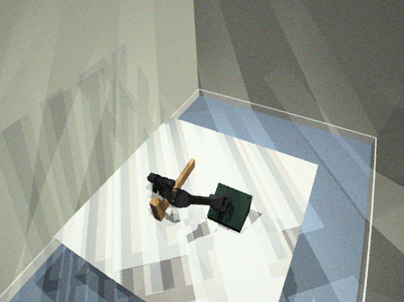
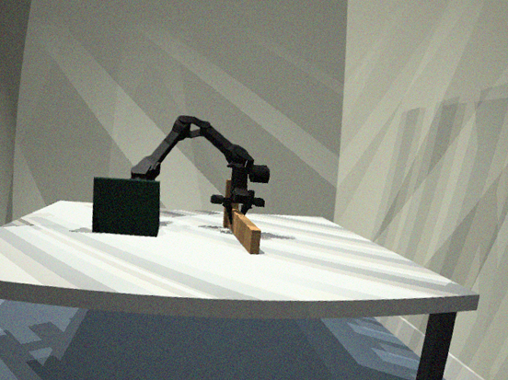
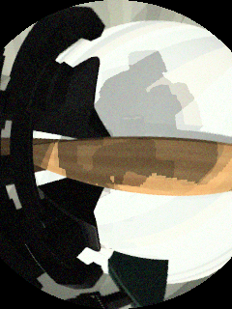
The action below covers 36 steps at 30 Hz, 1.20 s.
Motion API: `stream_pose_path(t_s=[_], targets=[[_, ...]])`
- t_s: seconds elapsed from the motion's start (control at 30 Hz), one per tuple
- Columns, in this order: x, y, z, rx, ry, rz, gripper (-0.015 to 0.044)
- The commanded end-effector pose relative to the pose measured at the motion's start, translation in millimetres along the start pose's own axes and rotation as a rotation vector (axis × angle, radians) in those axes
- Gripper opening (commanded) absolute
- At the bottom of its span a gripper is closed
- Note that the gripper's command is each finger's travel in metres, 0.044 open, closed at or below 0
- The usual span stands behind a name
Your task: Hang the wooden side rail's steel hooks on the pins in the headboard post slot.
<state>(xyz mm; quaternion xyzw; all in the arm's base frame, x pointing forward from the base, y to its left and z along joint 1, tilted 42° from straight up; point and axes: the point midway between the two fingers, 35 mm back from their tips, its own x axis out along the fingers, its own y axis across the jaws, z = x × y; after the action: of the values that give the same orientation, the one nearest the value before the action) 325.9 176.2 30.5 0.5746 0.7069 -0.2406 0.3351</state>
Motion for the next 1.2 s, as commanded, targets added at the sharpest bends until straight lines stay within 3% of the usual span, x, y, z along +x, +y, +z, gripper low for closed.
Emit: stream_pose_path(t_s=[0.0, 0.53, 0.93, 1.07, 1.17], targets=[[0, 2, -2, -0.009, 0.012, 0.008, 0.0], [2, 2, -2, -0.009, 0.012, 0.008, 0.0], [2, 0, 0, 0.002, 0.001, 0.0, 0.0315], [-19, 0, 1, -0.004, 0.006, 0.004, 0.042], [-38, 0, 1, -0.009, 0.011, 0.008, 0.044]])
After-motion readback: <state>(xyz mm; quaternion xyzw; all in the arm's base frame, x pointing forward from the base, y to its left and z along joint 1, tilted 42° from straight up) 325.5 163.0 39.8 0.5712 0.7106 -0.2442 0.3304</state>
